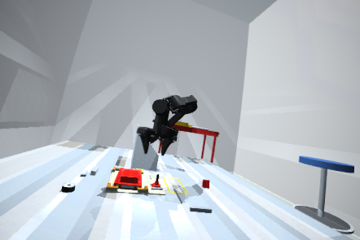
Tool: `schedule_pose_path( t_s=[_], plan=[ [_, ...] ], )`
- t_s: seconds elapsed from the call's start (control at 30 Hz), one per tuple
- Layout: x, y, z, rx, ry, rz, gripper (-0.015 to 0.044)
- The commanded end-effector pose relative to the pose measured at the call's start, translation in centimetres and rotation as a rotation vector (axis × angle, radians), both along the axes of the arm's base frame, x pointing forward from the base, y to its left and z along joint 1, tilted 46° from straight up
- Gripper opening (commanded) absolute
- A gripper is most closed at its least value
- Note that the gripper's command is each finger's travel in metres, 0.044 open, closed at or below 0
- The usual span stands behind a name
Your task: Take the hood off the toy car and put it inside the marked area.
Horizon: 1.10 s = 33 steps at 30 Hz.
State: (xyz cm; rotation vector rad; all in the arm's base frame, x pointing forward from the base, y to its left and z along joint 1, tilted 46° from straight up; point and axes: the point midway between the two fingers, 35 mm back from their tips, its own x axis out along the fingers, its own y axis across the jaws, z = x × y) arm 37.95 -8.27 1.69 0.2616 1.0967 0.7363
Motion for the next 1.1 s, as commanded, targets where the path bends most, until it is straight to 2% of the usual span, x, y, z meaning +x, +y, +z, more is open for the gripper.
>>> schedule_pose_path(
  t_s=[0.0,0.13,0.2,1.07],
  plan=[
    [-2.2,-1.2,-4.7,0.084,0.263,-0.172,0.044],
    [-4.0,-1.7,-8.1,0.144,0.452,-0.296,0.044],
    [-4.3,-1.8,-8.6,0.154,0.483,-0.316,0.044],
    [-4.4,-1.4,-9.4,0.153,0.483,-0.317,0.044]
  ],
)
